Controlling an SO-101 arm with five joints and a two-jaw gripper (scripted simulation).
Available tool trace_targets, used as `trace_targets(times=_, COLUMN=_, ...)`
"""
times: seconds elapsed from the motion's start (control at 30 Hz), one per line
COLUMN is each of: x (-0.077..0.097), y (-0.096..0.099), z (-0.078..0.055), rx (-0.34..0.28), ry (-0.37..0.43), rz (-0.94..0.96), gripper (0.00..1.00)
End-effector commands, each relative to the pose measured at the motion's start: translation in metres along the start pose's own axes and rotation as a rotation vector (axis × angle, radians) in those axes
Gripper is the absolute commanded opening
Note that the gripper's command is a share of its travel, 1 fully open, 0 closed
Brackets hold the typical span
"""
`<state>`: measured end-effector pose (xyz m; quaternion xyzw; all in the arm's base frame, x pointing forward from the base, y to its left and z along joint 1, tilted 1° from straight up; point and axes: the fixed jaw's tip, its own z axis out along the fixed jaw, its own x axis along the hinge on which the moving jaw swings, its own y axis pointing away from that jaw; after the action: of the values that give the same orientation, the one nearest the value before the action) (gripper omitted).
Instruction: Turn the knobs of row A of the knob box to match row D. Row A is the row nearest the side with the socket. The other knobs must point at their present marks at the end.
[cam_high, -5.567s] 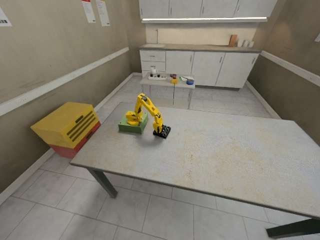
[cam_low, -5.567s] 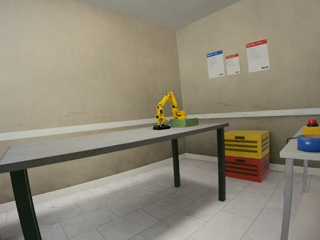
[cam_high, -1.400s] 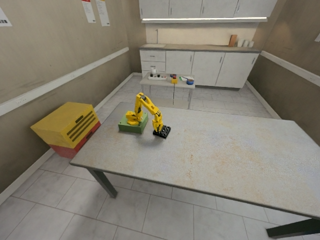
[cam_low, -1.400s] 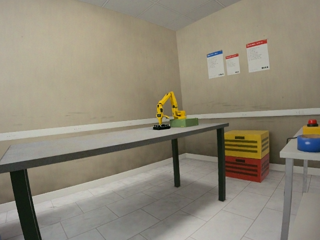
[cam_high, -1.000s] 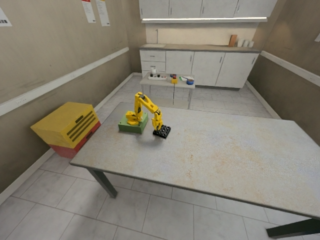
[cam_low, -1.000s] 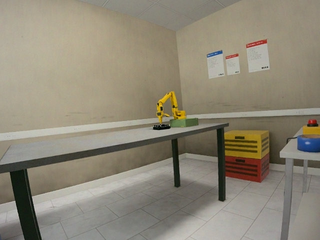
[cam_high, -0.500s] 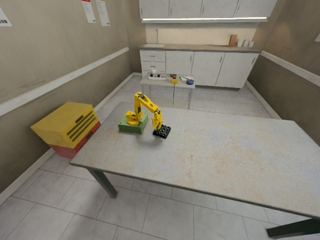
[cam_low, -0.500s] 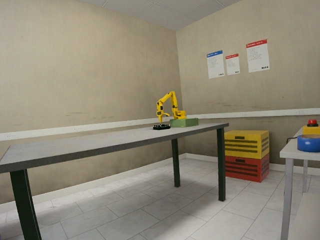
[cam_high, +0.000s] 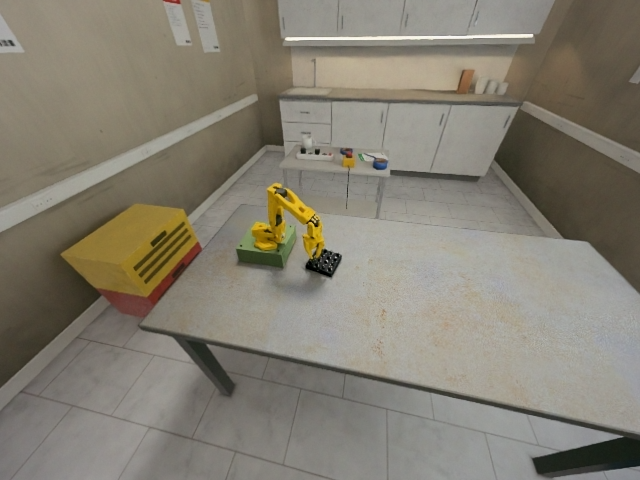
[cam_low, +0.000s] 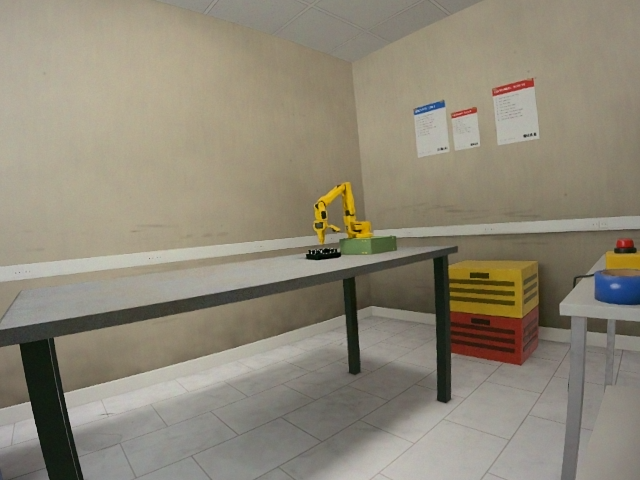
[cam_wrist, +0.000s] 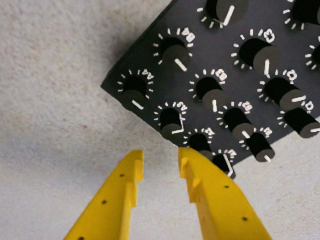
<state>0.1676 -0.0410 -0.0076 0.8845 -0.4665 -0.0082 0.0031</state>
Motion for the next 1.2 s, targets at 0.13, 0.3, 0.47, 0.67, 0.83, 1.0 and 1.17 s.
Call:
trace_targets(times=0.13, x=-0.0031, y=0.0035, z=-0.0042, rx=0.007, ry=0.006, rz=-0.004, gripper=0.08)
trace_targets(times=0.3, x=-0.0047, y=0.005, z=-0.0047, rx=0.007, ry=0.006, rz=-0.004, gripper=0.08)
trace_targets(times=0.47, x=-0.0051, y=0.0053, z=-0.0048, rx=0.007, ry=0.006, rz=-0.004, gripper=0.08)
trace_targets(times=0.67, x=-0.0051, y=0.0053, z=-0.0048, rx=0.007, ry=0.006, rz=-0.004, gripper=0.08)
trace_targets(times=0.83, x=-0.0057, y=0.0045, z=-0.005, rx=0.007, ry=0.006, rz=0.003, gripper=0.08)
trace_targets(times=1.0, x=-0.0072, y=0.0024, z=-0.0056, rx=0.007, ry=0.006, rz=0.02, gripper=0.09)
trace_targets(times=1.17, x=-0.0088, y=0.0003, z=-0.0061, rx=0.007, ry=0.006, rz=0.038, gripper=0.09)
